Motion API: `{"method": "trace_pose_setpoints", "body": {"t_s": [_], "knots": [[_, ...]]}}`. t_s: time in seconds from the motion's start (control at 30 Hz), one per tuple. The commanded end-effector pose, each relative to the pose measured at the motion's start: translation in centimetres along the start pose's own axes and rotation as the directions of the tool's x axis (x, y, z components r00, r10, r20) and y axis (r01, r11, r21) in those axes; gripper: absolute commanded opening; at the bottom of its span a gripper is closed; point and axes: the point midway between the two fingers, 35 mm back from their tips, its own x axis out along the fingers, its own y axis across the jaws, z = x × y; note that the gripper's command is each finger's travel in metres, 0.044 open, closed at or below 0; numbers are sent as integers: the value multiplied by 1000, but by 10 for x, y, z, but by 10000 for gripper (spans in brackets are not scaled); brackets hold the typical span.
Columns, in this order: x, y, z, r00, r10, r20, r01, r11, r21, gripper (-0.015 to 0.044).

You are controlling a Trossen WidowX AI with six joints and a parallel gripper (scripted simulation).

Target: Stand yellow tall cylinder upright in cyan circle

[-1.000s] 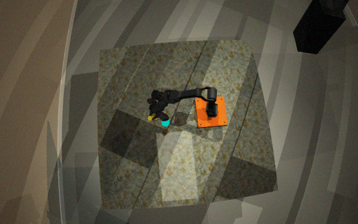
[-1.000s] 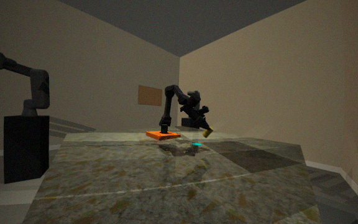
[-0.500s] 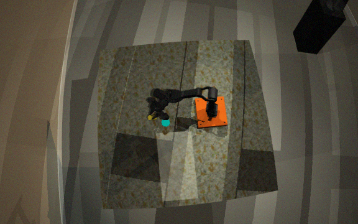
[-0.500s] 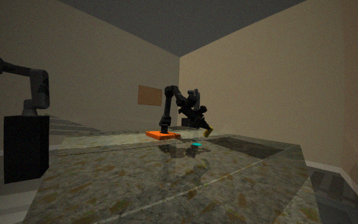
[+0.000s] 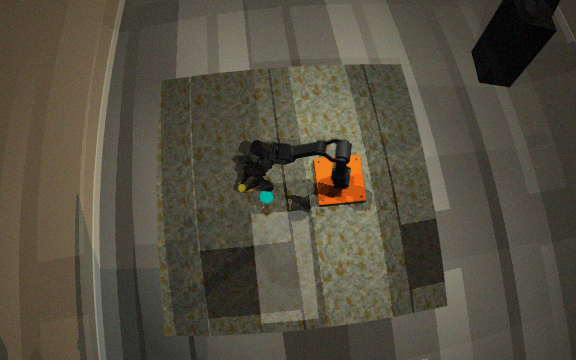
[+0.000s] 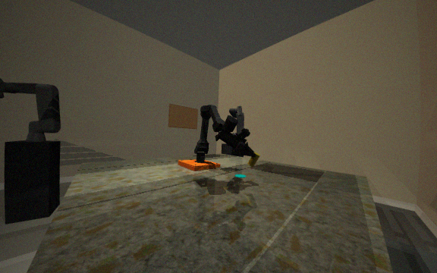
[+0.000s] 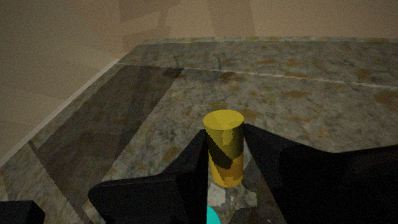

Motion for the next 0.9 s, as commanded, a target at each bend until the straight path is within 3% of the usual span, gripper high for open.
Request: {"method": "trace_pose_setpoints", "body": {"t_s": [0.0, 0.87], "knots": [[-3, 1, -1, 1000, 10, 27, -10, 1000, 3, 105], [-18, 7, -4, 986, 48, 159, -45, 999, -25, 105]]}}
